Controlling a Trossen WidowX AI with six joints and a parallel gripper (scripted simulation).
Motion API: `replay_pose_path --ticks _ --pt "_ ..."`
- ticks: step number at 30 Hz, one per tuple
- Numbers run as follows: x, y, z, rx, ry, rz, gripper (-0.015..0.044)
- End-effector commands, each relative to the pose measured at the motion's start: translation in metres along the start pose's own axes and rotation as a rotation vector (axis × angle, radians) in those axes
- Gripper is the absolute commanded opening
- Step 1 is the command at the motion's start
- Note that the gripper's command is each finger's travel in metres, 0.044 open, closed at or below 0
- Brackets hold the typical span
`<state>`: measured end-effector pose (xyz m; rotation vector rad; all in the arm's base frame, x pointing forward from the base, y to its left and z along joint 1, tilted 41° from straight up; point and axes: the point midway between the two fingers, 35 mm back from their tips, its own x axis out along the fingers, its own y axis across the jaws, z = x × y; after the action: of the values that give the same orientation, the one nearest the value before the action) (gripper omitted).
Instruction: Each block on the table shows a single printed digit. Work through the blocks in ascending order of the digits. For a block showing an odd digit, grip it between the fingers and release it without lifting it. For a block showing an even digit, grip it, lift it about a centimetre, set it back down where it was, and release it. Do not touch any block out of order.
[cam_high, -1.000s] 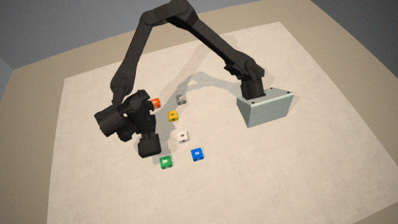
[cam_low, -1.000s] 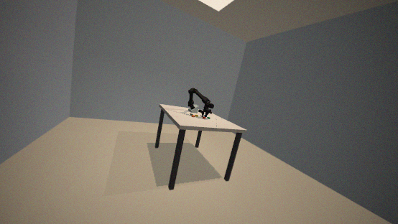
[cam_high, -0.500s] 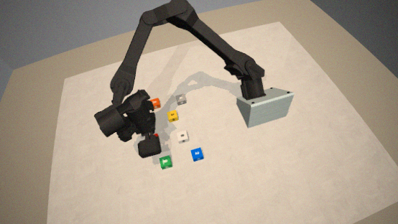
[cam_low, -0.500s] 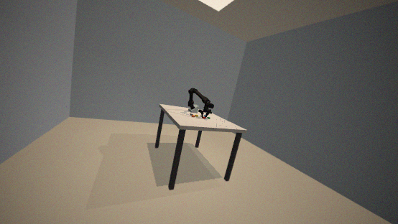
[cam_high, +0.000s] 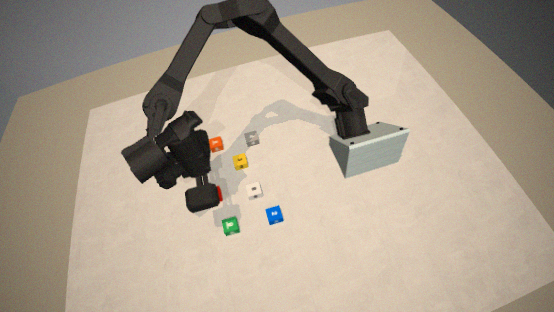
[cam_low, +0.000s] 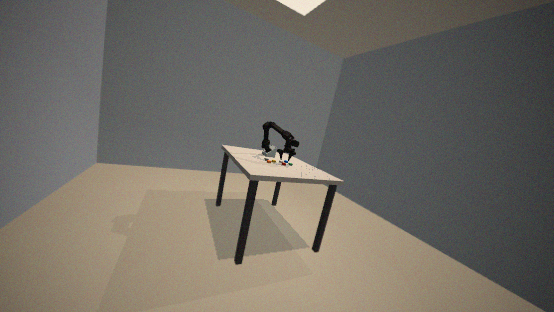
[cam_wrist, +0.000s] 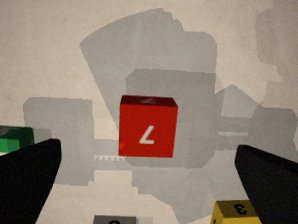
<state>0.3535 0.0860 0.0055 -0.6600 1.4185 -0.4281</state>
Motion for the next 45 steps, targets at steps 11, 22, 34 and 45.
replay_pose_path --ticks 11,22,34,45 --pt "-0.08 0.0 0.0 0.004 0.002 0.006 0.012" --pt "-0.083 0.016 -0.05 0.002 0.004 0.009 0.012" --pt "-0.01 0.023 -0.09 0.002 0.005 0.006 0.0278" --pt "0.006 0.023 -0.091 0.002 0.005 0.005 0.04"
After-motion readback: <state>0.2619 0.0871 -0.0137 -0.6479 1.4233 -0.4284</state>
